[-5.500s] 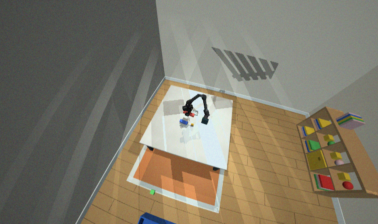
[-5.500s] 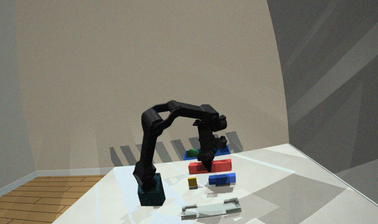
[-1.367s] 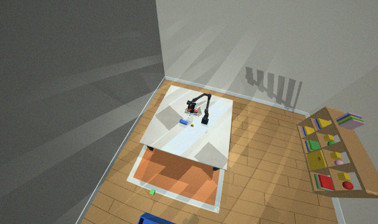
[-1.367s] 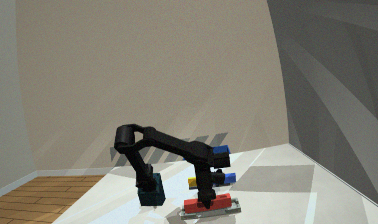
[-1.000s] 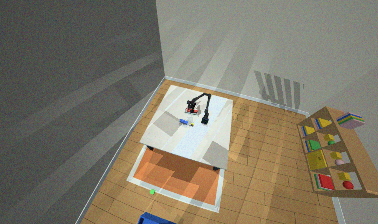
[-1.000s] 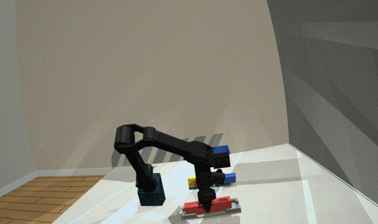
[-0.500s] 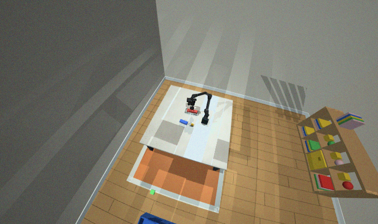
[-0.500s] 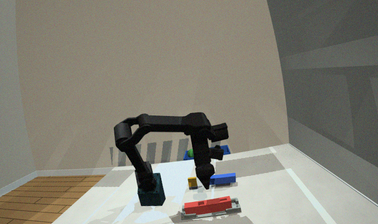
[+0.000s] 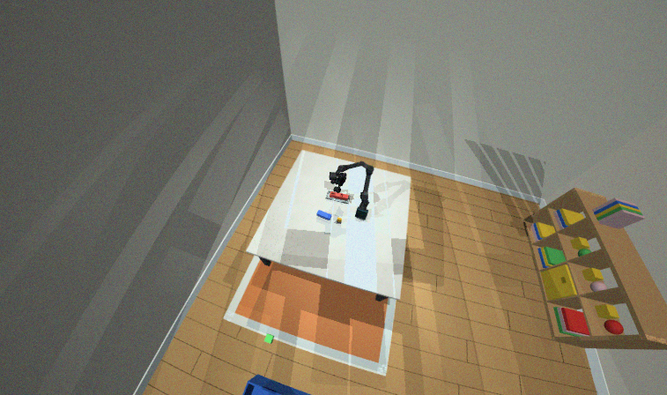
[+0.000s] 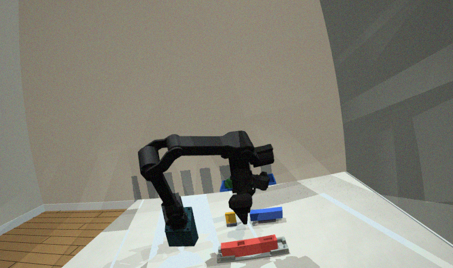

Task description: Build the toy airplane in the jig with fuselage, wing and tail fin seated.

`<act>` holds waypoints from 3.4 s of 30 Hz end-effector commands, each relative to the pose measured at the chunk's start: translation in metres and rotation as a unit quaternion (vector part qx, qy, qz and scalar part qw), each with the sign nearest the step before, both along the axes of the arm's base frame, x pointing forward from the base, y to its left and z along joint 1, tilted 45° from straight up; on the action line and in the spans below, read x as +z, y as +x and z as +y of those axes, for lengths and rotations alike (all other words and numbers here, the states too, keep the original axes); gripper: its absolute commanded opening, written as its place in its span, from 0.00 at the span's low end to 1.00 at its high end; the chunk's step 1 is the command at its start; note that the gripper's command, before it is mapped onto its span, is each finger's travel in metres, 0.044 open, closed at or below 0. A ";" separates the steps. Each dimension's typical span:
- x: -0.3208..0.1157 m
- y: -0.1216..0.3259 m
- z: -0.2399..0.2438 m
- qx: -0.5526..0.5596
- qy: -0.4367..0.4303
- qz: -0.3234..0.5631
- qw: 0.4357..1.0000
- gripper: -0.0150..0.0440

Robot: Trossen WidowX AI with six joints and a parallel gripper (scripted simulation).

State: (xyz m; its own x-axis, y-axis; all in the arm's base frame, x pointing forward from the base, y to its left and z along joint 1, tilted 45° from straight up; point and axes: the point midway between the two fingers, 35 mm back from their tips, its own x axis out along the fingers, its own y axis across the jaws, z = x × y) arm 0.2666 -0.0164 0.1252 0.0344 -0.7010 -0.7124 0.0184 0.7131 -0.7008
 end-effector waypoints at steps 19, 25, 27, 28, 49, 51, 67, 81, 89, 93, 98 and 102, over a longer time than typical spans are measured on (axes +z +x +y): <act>-0.188 0.047 0.175 -0.006 0.007 -0.009 1.000 1.00; -0.190 0.046 0.176 -0.006 0.007 -0.009 1.000 1.00; -0.190 0.046 0.176 -0.006 0.007 -0.009 1.000 1.00; -0.192 0.047 0.174 -0.006 0.007 -0.009 1.000 1.00; -0.234 0.049 0.134 -0.006 0.006 -0.010 1.000 1.00; -0.236 0.049 0.132 -0.006 0.006 -0.010 1.000 1.00; -0.254 0.050 0.113 -0.006 0.005 -0.010 1.000 1.00; -0.256 0.050 0.112 -0.006 0.005 -0.010 1.000 0.54; -0.255 0.050 0.112 -0.007 0.006 -0.010 1.000 0.35; -0.251 0.051 0.116 -0.011 0.008 -0.008 1.000 0.25; -0.245 0.052 0.124 -0.013 0.010 -0.007 1.000 0.25; -0.236 0.053 0.134 -0.012 0.011 -0.008 1.000 0.25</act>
State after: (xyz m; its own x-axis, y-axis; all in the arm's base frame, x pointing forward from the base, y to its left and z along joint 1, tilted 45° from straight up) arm 0.3181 0.1080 -0.1180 0.0253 -0.6919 -0.7216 0.0403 0.7219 -0.6908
